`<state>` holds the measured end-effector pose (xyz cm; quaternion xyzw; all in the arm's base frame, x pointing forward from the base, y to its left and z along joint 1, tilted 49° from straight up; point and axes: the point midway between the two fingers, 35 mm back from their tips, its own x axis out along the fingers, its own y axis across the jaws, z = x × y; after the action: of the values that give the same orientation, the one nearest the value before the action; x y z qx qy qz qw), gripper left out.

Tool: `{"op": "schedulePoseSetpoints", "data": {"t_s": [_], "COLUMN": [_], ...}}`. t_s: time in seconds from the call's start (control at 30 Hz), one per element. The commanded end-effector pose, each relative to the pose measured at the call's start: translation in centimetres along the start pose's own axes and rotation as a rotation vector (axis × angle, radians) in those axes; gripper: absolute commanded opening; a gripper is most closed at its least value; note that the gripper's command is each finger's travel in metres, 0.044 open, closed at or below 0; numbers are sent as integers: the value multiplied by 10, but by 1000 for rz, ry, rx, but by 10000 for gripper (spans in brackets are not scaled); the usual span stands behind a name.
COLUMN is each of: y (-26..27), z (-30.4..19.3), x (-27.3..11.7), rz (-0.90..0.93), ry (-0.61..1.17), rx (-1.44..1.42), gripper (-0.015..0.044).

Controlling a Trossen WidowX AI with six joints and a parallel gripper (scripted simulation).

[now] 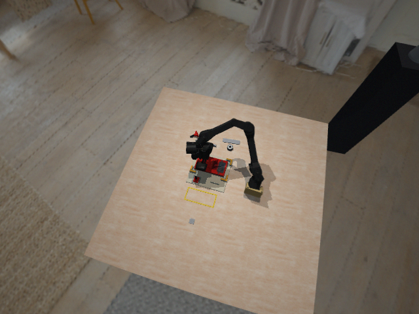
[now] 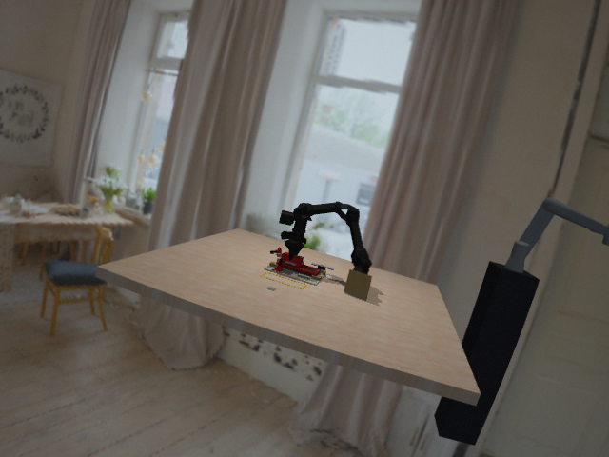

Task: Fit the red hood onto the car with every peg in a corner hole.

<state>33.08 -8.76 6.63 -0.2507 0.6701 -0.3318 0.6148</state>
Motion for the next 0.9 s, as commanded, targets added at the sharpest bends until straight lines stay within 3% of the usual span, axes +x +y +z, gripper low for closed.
{"op": "schedulePoseSetpoints", "data": {"t_s": [0.0,0.87], "y": [0,0], "z": [0,0], "x": [2,9], "rz": [-1,-1], "ry": [-2,-1], "rx": [-1,-1], "gripper": [0,0]}}
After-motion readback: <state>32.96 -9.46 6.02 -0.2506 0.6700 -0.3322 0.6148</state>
